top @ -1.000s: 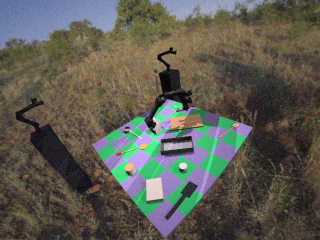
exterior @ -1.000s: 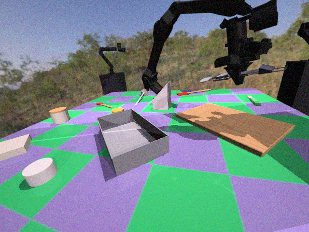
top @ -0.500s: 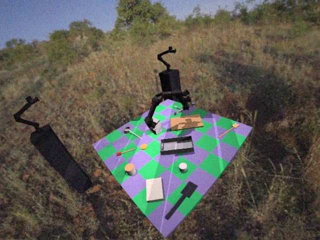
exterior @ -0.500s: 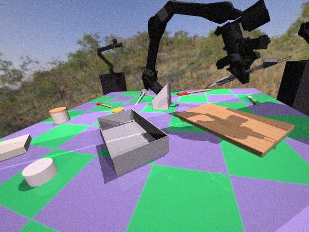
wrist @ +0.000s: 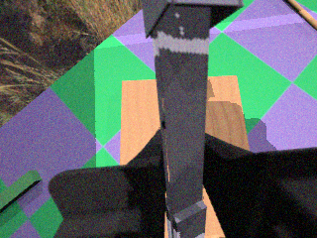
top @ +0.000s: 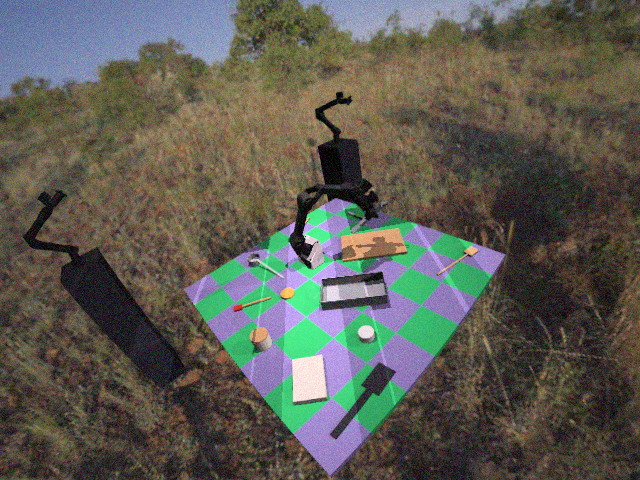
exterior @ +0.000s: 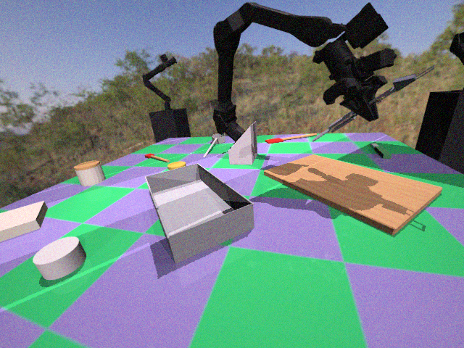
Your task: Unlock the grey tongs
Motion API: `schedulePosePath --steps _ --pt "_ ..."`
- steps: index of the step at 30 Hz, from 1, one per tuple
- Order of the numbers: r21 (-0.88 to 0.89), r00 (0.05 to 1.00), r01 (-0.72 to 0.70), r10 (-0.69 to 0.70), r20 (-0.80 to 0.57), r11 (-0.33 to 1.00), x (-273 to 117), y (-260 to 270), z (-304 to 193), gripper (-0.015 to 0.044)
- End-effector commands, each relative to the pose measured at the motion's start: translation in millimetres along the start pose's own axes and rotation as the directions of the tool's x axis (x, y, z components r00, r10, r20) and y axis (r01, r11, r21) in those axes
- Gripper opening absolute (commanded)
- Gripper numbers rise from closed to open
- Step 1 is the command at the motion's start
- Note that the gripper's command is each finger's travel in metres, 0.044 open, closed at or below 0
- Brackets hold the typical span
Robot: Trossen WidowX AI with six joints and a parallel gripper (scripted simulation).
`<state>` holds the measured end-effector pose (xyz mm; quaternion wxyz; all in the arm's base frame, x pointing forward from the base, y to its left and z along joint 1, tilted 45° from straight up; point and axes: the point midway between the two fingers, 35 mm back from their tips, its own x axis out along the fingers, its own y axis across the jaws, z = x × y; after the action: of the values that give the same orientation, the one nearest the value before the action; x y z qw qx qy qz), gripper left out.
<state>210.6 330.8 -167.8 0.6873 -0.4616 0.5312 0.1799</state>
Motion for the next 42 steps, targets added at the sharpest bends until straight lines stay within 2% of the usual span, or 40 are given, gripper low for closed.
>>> schedulePosePath --steps 1,19,42 --pt "-0.005 0.998 0.005 -0.005 0.056 1.0 -6 0 3 -0.015" --pt "-0.003 0.953 0.021 -0.02 0.302 1.0 -27 -3 -3 -0.015" --pt "0.033 0.828 0.045 -0.055 0.558 0.998 -67 -21 -26 -0.015"
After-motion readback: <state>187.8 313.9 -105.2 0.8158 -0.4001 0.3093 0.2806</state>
